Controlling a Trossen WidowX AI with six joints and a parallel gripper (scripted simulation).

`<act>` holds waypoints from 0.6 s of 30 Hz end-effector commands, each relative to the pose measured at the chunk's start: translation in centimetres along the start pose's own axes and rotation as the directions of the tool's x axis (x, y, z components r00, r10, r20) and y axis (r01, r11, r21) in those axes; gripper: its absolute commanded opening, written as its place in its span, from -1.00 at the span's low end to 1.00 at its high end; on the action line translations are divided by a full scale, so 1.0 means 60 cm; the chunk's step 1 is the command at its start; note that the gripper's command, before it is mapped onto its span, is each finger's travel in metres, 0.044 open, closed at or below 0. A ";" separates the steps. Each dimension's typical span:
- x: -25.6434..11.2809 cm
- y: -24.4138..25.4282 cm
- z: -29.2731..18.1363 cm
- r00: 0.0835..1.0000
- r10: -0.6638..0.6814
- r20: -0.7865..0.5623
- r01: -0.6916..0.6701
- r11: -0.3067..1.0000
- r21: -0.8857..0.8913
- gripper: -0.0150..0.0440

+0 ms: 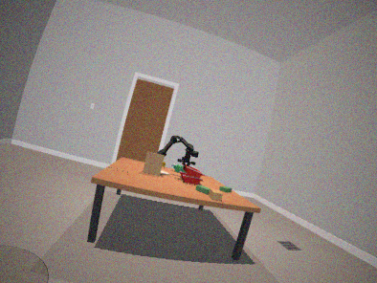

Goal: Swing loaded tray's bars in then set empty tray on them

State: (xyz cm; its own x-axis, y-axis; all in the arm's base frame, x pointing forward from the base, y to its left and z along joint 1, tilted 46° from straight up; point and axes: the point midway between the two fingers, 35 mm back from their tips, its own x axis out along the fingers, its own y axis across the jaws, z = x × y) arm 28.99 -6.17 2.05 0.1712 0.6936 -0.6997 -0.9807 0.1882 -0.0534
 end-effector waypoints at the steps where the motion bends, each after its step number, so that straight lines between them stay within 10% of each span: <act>1: 0.015 0.005 0.005 1.000 0.017 -0.002 -0.017 1.000 -0.005 -0.49; 18: 0.031 0.010 0.005 1.000 0.017 -0.002 -0.017 1.000 -0.005 -0.49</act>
State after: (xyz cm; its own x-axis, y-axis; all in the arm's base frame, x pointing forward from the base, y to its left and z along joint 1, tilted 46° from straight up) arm 28.89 -5.19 1.12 0.1722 0.6927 -0.7004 -0.9806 0.1882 -0.0549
